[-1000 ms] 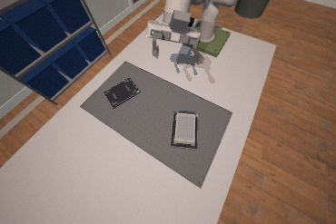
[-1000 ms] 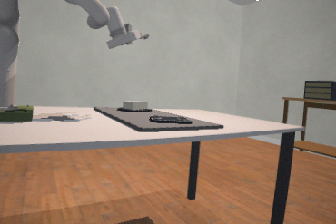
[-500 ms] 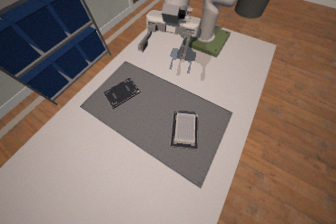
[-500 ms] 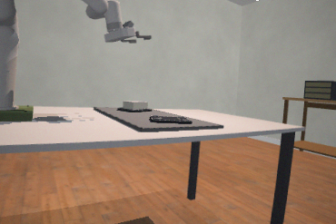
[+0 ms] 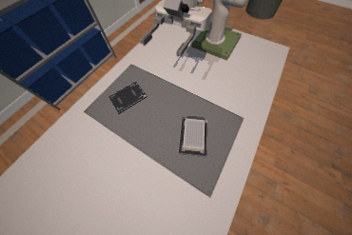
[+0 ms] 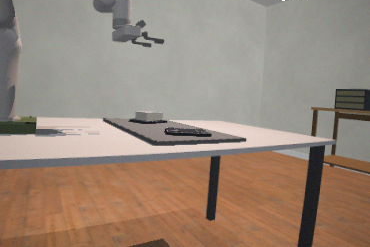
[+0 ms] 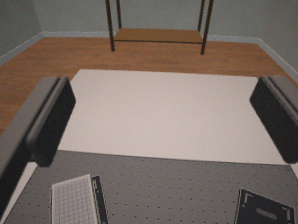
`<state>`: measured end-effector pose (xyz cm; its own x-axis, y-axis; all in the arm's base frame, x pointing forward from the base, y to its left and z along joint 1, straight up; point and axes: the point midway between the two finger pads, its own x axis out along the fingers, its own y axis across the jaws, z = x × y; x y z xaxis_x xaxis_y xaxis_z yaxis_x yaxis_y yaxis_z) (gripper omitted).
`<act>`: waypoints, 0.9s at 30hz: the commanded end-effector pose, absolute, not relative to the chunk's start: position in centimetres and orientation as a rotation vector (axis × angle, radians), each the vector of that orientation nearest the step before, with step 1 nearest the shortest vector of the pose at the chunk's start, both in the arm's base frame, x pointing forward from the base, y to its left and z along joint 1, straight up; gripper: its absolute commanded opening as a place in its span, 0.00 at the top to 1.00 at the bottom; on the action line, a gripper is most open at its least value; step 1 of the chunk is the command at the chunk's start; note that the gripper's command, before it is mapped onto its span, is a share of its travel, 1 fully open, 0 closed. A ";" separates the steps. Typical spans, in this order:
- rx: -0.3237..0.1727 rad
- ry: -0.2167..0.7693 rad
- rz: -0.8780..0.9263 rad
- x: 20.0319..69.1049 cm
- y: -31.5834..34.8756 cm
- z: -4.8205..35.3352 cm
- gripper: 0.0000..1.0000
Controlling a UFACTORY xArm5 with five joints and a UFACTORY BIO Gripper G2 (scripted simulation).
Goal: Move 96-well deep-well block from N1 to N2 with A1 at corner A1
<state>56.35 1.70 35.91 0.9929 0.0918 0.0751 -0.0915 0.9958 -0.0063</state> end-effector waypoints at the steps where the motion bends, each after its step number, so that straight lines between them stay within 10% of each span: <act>1: -0.003 -0.012 -0.003 55.6 1.1 34.6 0.63; 27: -0.003 -0.012 -0.003 52.9 -0.1 27.3 0.63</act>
<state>52.82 -0.04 27.25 1.0000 -0.0027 0.0075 0.0027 1.0000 0.0000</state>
